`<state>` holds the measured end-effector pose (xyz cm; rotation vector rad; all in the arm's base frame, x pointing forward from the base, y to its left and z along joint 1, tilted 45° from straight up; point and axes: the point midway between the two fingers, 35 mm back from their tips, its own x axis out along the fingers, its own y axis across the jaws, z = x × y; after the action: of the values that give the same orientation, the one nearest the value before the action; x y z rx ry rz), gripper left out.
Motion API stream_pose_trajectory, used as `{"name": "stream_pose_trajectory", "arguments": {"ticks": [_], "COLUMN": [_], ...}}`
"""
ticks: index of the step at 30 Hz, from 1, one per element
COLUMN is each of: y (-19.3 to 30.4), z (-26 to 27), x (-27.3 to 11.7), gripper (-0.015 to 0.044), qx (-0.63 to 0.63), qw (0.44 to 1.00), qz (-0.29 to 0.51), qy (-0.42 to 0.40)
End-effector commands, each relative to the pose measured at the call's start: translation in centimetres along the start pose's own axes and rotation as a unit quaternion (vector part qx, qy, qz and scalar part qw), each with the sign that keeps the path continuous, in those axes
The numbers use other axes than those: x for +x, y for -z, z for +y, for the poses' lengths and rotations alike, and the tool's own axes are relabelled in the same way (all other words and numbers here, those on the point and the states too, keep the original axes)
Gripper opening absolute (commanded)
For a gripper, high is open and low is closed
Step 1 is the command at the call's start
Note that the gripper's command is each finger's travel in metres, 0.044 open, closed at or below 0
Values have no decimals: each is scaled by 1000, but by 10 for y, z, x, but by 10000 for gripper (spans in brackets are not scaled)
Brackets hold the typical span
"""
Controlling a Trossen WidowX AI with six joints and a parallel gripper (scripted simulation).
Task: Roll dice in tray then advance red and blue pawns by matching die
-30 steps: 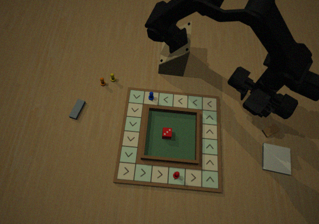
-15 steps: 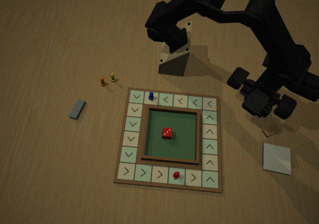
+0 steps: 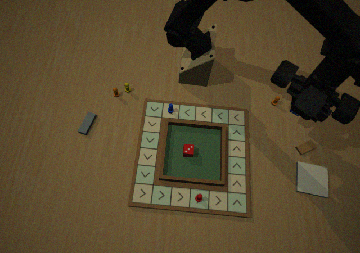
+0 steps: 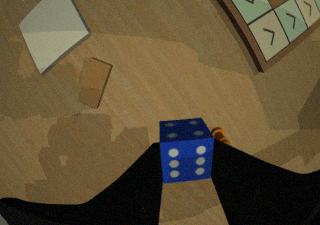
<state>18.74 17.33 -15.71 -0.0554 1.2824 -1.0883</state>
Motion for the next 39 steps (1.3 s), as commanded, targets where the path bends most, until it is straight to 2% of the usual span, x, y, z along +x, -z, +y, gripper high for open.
{"name": "stream_pose_trajectory", "arguments": {"ticks": [1,4,8,23,39], "y": [1,1,-1,-49,-100], "z": [-1,-2,-3,-13,-25], "x": [-27,-42,-43,-43,-39], "gripper": [0,0,0,0,0], "qx": [2,5,-3,-207,-412], "qw": [1000,1000,1000,978,911], "qz": [3,3,4,6,3], "qy": [0,2,2,-8,-15]}}
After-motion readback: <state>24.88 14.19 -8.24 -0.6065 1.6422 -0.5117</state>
